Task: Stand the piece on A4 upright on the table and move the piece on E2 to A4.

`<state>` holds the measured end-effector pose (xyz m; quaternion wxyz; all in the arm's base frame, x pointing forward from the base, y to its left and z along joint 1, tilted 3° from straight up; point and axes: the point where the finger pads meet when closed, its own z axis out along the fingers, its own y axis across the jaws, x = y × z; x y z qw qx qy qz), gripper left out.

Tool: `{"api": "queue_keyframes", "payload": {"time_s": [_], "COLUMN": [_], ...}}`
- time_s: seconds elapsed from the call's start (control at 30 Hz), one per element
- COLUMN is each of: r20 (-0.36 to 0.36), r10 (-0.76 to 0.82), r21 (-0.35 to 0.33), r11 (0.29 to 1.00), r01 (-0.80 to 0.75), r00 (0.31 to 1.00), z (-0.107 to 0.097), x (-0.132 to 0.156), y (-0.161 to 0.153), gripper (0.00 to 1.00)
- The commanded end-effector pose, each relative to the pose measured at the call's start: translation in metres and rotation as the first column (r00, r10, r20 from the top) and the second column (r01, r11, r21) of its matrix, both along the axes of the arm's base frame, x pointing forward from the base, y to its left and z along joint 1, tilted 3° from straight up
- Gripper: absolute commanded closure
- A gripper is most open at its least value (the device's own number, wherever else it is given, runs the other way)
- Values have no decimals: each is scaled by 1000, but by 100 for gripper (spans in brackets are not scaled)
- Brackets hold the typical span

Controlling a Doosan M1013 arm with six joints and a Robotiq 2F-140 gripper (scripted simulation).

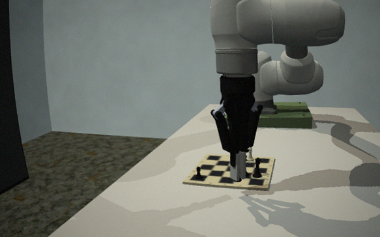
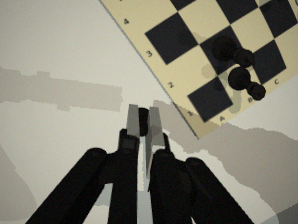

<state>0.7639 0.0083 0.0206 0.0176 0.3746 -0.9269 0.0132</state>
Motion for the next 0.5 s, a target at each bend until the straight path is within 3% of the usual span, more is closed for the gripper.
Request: {"api": "queue_keyframes", "payload": {"time_s": [0.0, 0.23, 0.47], "r20": [0, 0, 0], "r10": [0, 0, 0], "r21": [0, 0, 0], "r11": [1000, 1000, 1000], "r01": [0, 0, 0], "r00": [1000, 1000, 1000], "z": [-6, -28, -32], "x": [0, 0, 0], "y": [0, -1, -1], "gripper": [100, 100, 100]}}
